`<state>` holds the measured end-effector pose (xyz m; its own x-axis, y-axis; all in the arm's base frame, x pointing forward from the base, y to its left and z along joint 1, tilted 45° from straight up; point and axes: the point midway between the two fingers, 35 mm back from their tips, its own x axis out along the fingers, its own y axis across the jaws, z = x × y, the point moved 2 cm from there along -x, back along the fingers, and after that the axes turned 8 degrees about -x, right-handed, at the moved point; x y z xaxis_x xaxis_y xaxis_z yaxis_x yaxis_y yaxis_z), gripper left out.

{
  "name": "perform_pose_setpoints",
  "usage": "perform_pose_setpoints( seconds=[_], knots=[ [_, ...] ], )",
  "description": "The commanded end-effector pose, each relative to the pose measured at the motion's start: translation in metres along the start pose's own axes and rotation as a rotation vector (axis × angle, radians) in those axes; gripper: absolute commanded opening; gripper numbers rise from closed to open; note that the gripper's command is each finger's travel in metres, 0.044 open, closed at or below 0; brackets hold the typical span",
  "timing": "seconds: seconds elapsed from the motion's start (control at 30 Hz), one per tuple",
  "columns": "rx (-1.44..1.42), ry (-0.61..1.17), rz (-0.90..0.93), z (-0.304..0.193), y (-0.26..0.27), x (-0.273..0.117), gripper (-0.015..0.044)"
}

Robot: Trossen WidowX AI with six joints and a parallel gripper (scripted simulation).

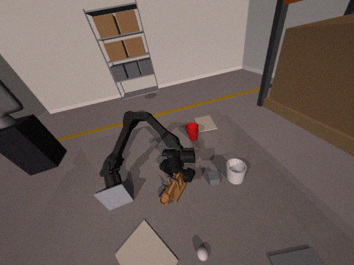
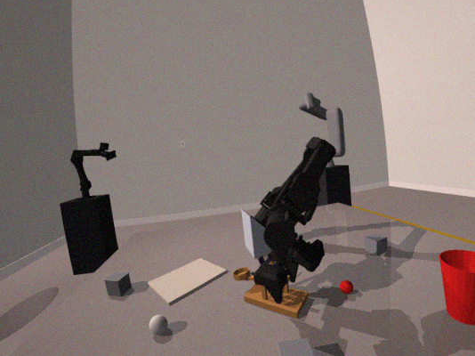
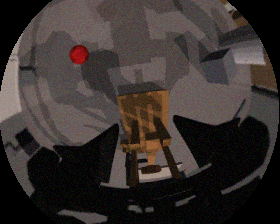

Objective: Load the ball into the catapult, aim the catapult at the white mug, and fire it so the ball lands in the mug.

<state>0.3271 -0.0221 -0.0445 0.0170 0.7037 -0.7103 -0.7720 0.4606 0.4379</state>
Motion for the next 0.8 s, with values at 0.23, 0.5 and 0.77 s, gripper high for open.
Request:
perform_pose_setpoints(
  seconds=[0.23,0.5,0.77],
  knots=[
    [0.000,-0.001,-0.001,0.000,0.000,-0.001,0.0177],
    [0.000,0.000,-0.001,0.000,0.000,-0.003,0.0085],
    [0.005,0.002,-0.002,-0.001,-0.001,-0.050,0.0000]
  ],
)
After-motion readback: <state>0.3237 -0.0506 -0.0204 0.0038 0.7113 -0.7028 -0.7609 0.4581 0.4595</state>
